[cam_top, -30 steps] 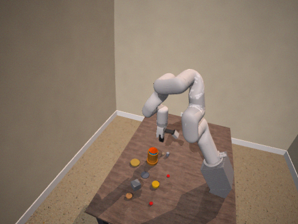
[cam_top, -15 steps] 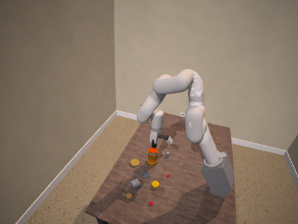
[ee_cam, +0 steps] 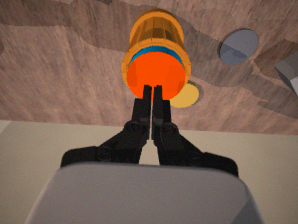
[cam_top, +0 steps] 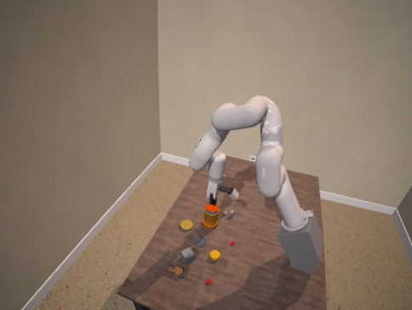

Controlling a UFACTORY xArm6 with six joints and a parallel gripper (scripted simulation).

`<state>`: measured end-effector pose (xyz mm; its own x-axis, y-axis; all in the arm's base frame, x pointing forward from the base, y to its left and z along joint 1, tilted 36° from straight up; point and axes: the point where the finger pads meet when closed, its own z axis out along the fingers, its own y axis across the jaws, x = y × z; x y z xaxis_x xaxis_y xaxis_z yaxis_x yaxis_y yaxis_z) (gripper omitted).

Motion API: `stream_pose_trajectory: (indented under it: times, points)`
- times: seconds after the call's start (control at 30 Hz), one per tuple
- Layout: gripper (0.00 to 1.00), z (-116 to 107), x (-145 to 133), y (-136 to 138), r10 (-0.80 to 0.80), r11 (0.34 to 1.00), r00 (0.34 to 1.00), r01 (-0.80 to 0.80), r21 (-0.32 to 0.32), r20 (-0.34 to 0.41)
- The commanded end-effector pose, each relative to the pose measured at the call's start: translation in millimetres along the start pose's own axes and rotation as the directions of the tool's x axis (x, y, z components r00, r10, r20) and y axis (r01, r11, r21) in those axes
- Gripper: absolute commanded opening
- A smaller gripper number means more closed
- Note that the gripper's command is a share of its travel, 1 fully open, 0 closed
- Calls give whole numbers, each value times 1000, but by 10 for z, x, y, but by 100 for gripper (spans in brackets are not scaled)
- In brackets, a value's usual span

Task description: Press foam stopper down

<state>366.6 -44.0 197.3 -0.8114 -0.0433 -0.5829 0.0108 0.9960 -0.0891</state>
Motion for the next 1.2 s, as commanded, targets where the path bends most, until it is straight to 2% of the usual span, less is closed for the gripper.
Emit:
stream_pose_trajectory:
  times: [0.0, 1.17]
  points:
    - [0, -5, -9, 0, 0, 1000, 1000, 0, 0, 2]
    - [0, -8, -21, 27, 0, 1000, 1000, 0, 2, 2]
